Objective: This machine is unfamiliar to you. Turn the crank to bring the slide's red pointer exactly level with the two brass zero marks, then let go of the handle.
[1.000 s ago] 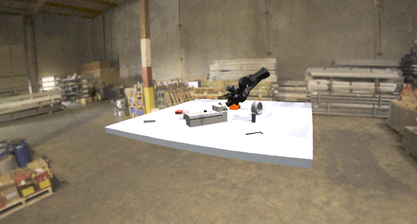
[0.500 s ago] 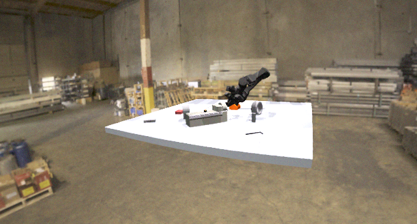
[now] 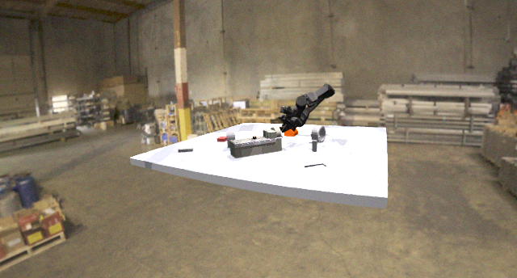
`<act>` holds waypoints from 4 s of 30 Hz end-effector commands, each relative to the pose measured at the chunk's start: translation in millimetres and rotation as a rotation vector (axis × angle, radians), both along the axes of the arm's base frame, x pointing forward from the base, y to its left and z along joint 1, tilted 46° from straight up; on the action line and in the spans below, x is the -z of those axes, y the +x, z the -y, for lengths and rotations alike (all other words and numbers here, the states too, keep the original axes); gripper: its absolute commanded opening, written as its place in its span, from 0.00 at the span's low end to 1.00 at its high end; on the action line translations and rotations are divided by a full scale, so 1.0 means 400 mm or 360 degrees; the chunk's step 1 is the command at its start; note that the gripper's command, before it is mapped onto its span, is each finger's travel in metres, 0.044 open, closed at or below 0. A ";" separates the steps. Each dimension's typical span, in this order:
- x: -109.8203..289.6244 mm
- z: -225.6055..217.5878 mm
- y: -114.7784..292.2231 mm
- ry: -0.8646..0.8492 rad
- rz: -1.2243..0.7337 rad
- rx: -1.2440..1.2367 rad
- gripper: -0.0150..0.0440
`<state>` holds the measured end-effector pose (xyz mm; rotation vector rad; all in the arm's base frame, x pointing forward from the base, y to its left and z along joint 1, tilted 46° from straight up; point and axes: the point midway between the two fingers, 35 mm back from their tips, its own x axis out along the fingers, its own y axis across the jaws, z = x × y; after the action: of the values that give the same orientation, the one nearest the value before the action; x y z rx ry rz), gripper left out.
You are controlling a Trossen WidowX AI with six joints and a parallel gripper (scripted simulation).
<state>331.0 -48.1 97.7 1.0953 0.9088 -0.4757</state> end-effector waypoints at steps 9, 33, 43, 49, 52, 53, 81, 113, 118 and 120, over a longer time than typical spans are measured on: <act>-0.007 0.001 0.003 -0.0005 0.0012 0.0003 0.25; -0.007 0.001 0.003 -0.0005 0.0012 0.0003 0.25; -0.007 0.001 0.003 -0.0005 0.0012 0.0003 0.25; -0.007 0.001 0.003 -0.0005 0.0012 0.0003 0.25; -0.007 0.001 0.003 -0.0005 0.0012 0.0003 0.25; -0.007 0.001 0.003 -0.0005 0.0012 0.0003 0.25; -0.007 0.001 0.003 -0.0005 0.0012 0.0003 0.25; -0.004 0.000 0.002 -0.0004 0.0007 0.0000 0.34; -0.004 0.000 0.002 -0.0004 0.0007 0.0000 0.57; -0.004 0.000 0.002 -0.0004 0.0007 0.0000 0.65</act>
<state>331.7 -48.1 99.2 1.0938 0.9047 -0.4739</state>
